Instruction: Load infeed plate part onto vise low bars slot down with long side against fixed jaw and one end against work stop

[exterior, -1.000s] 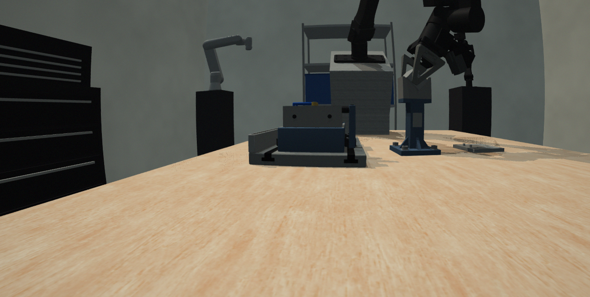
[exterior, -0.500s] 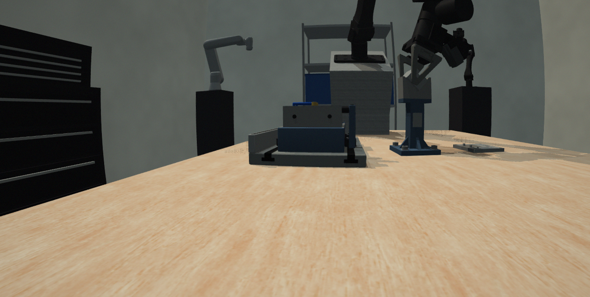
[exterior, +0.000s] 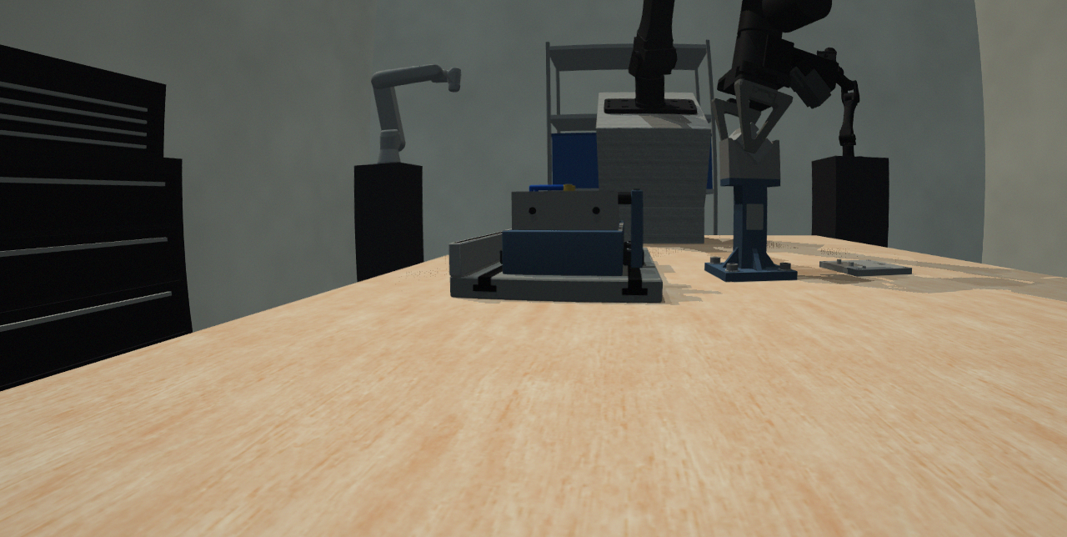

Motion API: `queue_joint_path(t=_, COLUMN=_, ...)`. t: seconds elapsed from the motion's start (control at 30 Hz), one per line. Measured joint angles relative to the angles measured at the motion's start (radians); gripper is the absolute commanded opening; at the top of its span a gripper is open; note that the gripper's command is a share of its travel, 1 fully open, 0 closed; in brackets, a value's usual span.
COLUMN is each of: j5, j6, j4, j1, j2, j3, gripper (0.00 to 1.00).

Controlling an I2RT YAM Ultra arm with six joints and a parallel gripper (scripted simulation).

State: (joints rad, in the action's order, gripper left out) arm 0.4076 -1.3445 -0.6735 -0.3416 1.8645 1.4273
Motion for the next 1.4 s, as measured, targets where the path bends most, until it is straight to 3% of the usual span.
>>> queue_joint_path(t=0.6, j5=-0.229, j6=-0.092, j4=0.062, j1=0.088, j2=-0.051, j3=-0.051, gripper=0.81)
queue_joint_path(t=1.4, j5=-0.542, j6=-0.2, j4=0.095, j1=0.215, j2=-0.064, j3=-0.071, gripper=0.81)
